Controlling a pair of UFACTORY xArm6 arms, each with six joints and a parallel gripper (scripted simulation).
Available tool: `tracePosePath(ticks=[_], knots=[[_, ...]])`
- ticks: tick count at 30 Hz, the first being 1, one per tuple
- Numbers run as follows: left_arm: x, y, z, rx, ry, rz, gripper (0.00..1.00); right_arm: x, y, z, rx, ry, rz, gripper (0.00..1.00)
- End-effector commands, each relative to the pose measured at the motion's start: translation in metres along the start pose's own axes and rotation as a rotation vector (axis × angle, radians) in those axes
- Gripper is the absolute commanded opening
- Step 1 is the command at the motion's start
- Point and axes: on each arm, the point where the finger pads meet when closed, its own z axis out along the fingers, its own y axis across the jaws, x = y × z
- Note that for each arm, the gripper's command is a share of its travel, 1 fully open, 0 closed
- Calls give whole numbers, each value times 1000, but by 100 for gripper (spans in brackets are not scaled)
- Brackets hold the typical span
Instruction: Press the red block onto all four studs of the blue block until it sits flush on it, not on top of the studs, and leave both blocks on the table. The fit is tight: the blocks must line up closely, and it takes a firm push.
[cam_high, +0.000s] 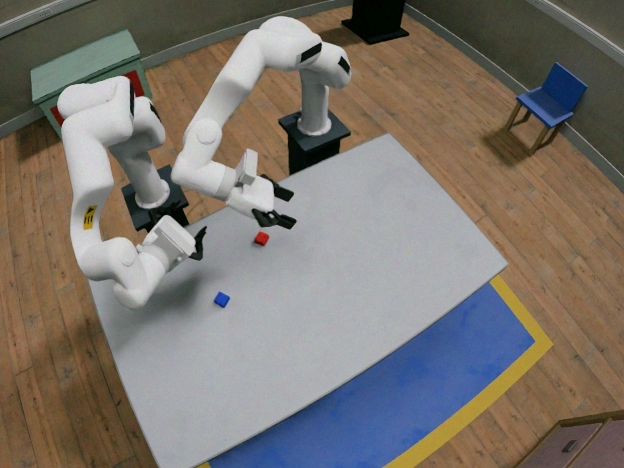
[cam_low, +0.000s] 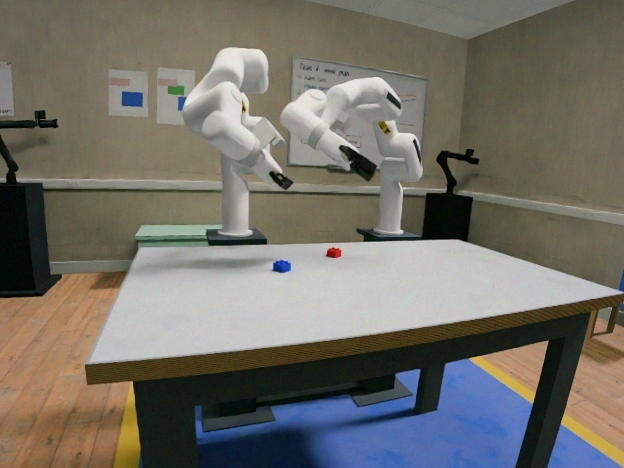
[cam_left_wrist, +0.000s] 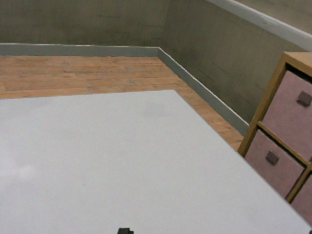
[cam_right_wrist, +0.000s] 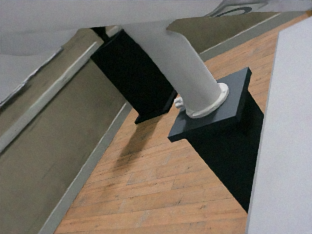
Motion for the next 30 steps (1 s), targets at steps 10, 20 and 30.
tracePosePath(ticks=[10, 20, 30], knots=[[2, 1, -1, -2, -2, -3, 100, 1, 0, 0, -2, -1, -1, 100], [1, 1, -2, -3, -1, -4, 100, 1, 0, 0, -2, -1, -1, 100], [14, 2, 20, 41, -10, 16, 100, 1, 0, 0, -2, -1, -1, 100]])
